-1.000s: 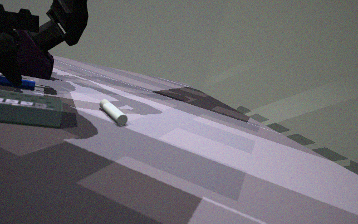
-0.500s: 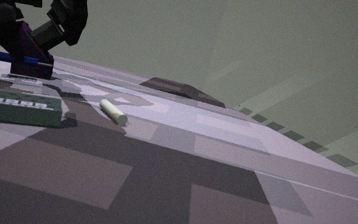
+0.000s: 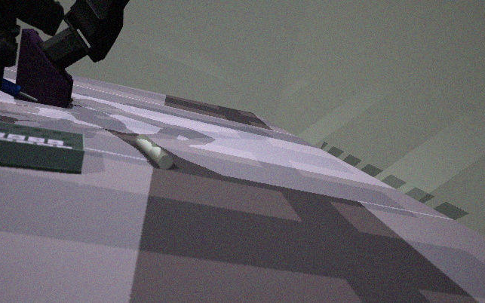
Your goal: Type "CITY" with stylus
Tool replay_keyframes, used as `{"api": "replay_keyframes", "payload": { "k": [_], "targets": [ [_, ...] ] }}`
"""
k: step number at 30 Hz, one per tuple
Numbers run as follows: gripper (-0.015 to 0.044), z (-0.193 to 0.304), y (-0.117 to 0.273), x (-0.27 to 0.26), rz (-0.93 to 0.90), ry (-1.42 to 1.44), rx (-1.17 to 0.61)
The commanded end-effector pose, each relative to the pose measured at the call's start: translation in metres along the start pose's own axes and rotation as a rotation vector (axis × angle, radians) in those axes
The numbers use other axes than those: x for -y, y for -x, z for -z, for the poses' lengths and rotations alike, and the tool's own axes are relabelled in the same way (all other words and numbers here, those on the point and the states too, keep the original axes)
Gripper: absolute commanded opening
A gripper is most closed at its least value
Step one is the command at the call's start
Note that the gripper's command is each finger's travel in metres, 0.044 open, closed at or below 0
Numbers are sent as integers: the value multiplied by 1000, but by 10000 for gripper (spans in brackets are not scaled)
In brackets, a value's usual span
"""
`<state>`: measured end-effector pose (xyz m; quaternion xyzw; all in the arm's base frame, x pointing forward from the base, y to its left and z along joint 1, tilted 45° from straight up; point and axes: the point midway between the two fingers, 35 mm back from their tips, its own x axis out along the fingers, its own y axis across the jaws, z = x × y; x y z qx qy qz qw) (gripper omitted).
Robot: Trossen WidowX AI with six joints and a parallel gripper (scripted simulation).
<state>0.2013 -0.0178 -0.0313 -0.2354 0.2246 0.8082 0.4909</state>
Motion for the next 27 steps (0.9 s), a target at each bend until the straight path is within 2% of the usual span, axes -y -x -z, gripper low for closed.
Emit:
{"api": "replay_keyframes", "payload": {
  "k": [1, 14, 20, 27],
  "targets": [
    [0, 6, 9, 10, -50, -16, -127],
    [0, 11, 52, 65, -76, -120, -643],
    [0, 0, 80, 101, 34, -185, -896],
    [0, -31, 113, 145, 260, -252, -1139]
  ]
}}
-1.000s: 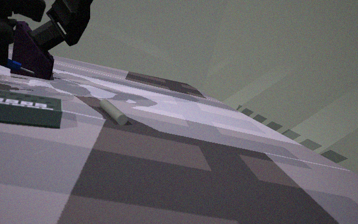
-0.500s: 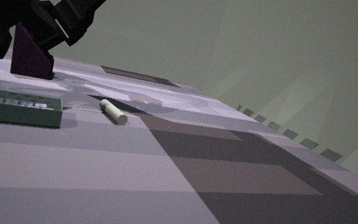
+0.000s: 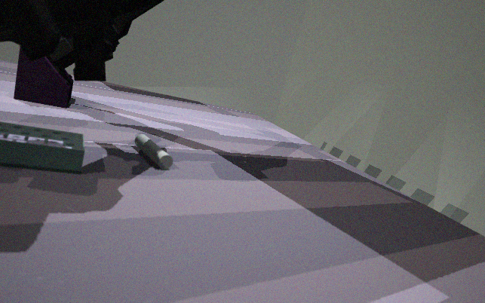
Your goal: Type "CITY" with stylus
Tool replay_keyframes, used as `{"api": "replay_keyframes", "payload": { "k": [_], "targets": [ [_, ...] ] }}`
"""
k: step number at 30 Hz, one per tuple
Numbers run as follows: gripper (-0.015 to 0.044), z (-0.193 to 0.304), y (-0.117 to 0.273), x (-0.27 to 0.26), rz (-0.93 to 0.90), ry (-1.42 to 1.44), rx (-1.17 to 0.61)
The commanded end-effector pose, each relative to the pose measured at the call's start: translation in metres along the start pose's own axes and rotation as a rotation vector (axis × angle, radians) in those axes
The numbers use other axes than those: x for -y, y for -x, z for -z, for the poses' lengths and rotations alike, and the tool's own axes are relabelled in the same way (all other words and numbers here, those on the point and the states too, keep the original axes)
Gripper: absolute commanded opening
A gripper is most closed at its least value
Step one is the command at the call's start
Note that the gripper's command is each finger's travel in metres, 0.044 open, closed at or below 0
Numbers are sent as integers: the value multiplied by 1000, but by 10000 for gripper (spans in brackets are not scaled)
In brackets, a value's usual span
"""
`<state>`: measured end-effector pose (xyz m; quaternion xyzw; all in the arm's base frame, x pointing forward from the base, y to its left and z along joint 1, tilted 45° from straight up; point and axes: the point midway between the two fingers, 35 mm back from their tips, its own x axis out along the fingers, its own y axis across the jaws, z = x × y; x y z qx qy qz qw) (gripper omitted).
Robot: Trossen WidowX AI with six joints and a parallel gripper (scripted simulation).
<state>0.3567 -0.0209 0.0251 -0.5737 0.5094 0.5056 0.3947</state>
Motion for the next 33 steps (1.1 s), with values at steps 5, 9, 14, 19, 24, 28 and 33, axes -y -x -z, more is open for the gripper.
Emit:
{"api": "replay_keyframes", "payload": {
  "k": [5, 9, 14, 19, 24, 28, 33],
  "targets": [
    [0, 2, 23, 20, 95, -77, -87],
    [0, -5, 18, 20, 95, -77, -87],
    [0, -26, 3, 21, 95, -77, -86],
    [0, -27, 2, 21, 95, -77, -86],
    [0, -27, 2, 21, 95, -77, -86],
    [0, -27, 2, 21, 95, -77, -86],
    [81, -26, 2, 25, 96, -77, -86]
  ]
}}
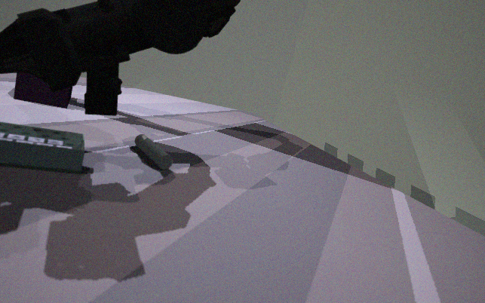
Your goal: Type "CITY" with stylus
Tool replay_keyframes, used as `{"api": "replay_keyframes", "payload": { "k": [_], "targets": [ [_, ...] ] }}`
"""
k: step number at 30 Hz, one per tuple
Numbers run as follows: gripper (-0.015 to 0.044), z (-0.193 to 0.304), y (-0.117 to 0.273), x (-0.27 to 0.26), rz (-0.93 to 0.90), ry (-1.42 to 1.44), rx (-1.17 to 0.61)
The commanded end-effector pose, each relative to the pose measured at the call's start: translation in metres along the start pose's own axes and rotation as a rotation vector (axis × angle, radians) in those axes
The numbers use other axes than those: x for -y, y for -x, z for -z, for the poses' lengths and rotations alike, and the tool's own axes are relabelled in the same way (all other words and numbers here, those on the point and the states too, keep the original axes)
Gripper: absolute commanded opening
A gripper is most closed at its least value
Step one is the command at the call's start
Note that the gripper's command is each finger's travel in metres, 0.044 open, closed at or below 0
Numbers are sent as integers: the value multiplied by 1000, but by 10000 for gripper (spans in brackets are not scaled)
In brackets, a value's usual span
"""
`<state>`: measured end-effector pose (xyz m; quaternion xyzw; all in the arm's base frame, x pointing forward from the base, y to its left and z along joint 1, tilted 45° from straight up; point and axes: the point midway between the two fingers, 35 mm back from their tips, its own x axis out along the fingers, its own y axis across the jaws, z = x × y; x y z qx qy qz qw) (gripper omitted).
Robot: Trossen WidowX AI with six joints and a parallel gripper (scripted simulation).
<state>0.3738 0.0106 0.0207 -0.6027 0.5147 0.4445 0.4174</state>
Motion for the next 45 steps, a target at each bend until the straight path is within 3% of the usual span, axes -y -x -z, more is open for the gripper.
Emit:
{"api": "replay_keyframes", "payload": {
  "k": [1, 45],
  "targets": [
    [81, 2, -1, 3, 1, -6, -5],
    [81, -12, -9, 4, 1, -6, -5]
  ]
}}
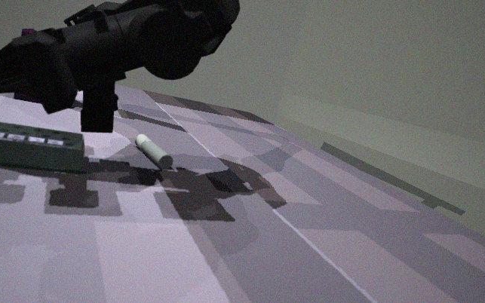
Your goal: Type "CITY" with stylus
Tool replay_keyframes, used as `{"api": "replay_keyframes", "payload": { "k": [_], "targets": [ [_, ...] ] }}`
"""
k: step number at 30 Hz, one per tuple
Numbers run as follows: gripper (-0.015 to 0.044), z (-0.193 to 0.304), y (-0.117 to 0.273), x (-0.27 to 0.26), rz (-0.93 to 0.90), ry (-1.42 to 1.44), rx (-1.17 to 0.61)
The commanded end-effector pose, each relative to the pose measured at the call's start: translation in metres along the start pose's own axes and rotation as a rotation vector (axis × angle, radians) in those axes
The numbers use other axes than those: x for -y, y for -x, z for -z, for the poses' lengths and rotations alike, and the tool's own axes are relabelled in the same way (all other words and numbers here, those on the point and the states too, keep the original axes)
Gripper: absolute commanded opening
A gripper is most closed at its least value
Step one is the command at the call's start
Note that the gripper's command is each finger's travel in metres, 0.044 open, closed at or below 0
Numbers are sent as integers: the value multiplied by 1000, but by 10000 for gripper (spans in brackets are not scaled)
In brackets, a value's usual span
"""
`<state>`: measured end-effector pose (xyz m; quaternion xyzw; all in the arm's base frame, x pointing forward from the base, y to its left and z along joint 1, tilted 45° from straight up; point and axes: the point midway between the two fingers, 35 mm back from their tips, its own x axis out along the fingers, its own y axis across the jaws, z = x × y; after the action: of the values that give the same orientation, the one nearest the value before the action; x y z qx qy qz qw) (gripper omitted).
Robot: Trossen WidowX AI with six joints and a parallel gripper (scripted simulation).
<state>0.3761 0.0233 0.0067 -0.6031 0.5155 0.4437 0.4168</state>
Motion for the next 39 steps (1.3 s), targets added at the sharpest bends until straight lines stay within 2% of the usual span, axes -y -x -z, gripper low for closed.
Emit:
{"api": "replay_keyframes", "payload": {
  "k": [1, 7, 11, 19, 21, 31, 39],
  "targets": [
    [81, 6, 3, 1, 1, -5, -2],
    [81, 34, 19, 0, 1, -5, -4],
    [84, 32, 16, 0, -2, -14, 1],
    [31, 32, 16, 0, -2, -14, 1],
    [0, 33, 15, -1, -1, -13, 0],
    [0, 46, -1, -20, 2, -6, -8],
    [0, 29, -11, -19, 2, -6, -7]
  ]
}}
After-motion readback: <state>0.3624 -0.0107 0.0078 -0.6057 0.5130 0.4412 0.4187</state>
